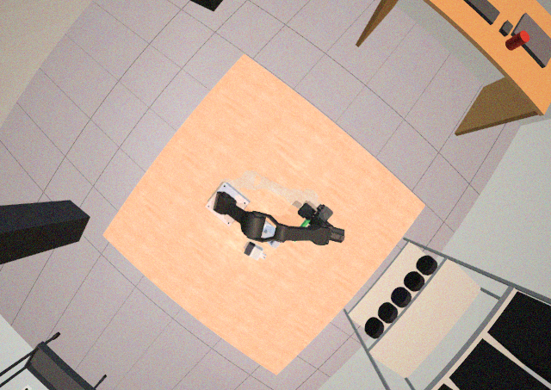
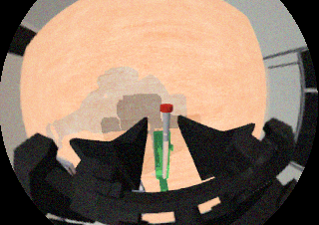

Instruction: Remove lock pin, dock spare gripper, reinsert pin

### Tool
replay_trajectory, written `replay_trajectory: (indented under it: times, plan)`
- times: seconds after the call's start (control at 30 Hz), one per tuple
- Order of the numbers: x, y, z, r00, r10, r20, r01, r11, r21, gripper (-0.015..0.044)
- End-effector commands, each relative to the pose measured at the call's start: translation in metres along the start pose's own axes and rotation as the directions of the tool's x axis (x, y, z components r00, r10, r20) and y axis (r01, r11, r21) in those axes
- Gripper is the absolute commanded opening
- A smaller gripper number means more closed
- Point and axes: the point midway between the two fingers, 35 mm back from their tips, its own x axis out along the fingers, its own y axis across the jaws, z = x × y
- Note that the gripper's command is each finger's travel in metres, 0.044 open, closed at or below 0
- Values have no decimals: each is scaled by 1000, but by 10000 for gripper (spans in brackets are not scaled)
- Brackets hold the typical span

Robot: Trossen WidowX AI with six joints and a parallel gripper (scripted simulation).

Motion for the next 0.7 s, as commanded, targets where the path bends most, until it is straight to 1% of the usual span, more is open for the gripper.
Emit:
replay_trajectory:
  times: [0.0, 0.67]
  plan:
    - [-10, 0, 2, 1000, -1, 0, 1, 1000, 0, 200]
    - [-53, 2, 11, 1000, 20, -10, -20, 1000, 4, 200]
